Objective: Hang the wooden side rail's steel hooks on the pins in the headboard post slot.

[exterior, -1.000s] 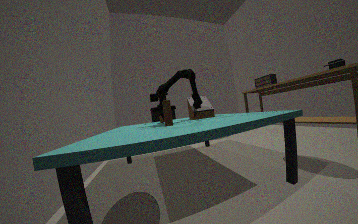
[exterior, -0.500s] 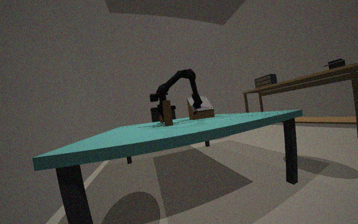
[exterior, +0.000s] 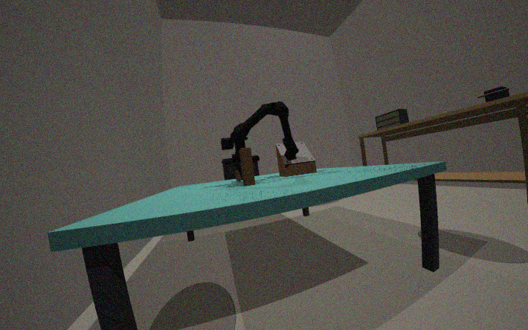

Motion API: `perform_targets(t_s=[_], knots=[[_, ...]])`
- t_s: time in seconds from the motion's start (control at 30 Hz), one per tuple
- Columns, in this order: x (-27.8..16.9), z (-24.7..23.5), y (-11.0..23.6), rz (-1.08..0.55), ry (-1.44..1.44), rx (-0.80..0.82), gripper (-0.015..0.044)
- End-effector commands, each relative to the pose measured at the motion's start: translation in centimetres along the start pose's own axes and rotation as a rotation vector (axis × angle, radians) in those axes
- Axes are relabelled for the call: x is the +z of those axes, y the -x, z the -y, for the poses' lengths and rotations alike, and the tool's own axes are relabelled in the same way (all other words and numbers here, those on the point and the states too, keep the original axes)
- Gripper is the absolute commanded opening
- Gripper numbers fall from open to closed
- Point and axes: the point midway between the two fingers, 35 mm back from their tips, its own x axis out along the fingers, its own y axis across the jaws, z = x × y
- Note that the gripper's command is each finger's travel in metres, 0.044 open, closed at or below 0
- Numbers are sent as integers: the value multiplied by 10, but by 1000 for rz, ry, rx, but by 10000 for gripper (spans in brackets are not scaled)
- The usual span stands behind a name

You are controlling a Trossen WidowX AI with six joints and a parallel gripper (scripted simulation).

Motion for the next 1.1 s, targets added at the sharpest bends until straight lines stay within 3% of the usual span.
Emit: perform_targets(t_s=[0.0, 1.07], knots=[[-1, -1, 3, 2, -2, 11, 0], [-1, -2, -1, 2, -2, 11, 0]])
